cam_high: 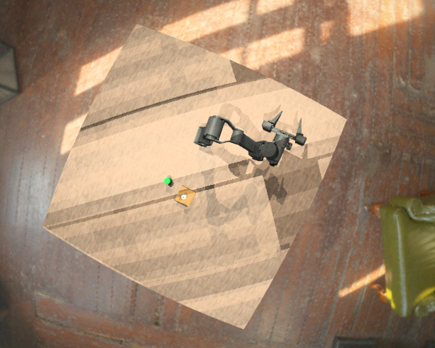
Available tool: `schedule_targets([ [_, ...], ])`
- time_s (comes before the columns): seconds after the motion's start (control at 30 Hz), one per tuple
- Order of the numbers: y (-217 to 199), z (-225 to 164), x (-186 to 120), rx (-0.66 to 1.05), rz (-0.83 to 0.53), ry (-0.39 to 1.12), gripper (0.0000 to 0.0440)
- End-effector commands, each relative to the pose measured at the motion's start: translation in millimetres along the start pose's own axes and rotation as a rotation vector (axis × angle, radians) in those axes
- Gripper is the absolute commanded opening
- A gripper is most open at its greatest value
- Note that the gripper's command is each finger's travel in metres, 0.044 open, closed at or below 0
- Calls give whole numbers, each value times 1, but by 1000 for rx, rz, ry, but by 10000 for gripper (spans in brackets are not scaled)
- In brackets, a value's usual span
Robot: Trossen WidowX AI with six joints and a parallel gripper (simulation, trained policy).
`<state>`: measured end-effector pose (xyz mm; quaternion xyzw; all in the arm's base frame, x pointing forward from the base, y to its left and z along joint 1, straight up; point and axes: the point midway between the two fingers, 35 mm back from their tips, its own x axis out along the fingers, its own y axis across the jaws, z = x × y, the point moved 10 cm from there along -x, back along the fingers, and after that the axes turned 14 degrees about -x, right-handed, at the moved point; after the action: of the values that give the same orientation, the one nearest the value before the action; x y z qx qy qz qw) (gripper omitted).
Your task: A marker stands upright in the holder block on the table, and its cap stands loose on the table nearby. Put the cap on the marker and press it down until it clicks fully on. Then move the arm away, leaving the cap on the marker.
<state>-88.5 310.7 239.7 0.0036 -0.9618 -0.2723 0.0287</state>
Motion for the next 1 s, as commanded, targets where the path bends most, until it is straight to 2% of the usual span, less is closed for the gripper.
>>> schedule_targets([
  [0.0, 1, 0, -1, 6, 4, -3, 375],
  [0.17, 7, -1, -9, 44, 36, -24, 256],
  [0.23, 10, -2, -12, 60, 48, -32, 232],
  [0.97, 36, -22, -46, 188, 158, -112, 302],
])
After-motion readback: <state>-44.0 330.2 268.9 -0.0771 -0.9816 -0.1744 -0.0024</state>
